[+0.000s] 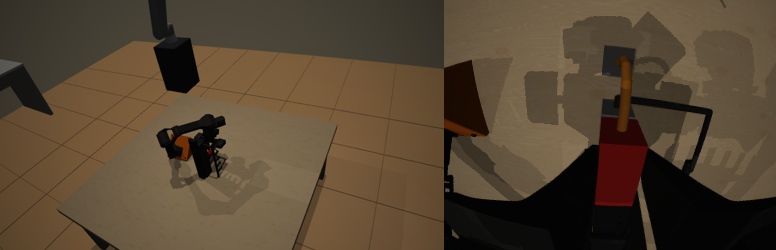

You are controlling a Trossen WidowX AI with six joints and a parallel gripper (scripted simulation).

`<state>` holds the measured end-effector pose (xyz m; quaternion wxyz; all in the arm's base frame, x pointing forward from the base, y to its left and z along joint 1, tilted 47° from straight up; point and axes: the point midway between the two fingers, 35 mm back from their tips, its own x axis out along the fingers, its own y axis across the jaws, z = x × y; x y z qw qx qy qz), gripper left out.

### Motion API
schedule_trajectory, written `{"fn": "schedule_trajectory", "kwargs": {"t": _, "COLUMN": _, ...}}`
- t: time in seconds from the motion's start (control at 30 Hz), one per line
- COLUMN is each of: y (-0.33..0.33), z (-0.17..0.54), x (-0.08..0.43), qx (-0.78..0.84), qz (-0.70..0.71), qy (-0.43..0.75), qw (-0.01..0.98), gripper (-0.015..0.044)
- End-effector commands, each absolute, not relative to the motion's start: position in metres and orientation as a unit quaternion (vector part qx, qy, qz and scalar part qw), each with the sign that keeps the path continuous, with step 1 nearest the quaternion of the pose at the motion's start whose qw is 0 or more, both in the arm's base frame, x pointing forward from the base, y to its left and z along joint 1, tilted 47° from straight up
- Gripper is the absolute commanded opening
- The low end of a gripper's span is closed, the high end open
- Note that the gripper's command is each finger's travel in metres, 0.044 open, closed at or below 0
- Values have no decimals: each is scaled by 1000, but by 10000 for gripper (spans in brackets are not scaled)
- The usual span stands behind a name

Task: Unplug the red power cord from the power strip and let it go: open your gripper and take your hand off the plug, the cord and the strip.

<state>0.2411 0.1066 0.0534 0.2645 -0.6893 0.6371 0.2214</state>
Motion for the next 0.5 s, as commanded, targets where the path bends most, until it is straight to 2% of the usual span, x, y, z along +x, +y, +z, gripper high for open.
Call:
{"fn": "schedule_trajectory", "kwargs": {"t": 0.0, "y": 135, "z": 34, "x": 242, "qx": -684, "qz": 241, "qy": 625, "qw": 290, "gripper": 0}}
{"fn": "schedule_trajectory", "kwargs": {"t": 0.2, "y": 142, "z": 28, "x": 242, "qx": -684, "qz": 241, "qy": 625, "qw": 290, "gripper": 0}}
{"fn": "schedule_trajectory", "kwargs": {"t": 0.47, "y": 133, "z": 33, "x": 243, "qx": -685, "qz": 240, "qy": 625, "qw": 289, "gripper": 210}}
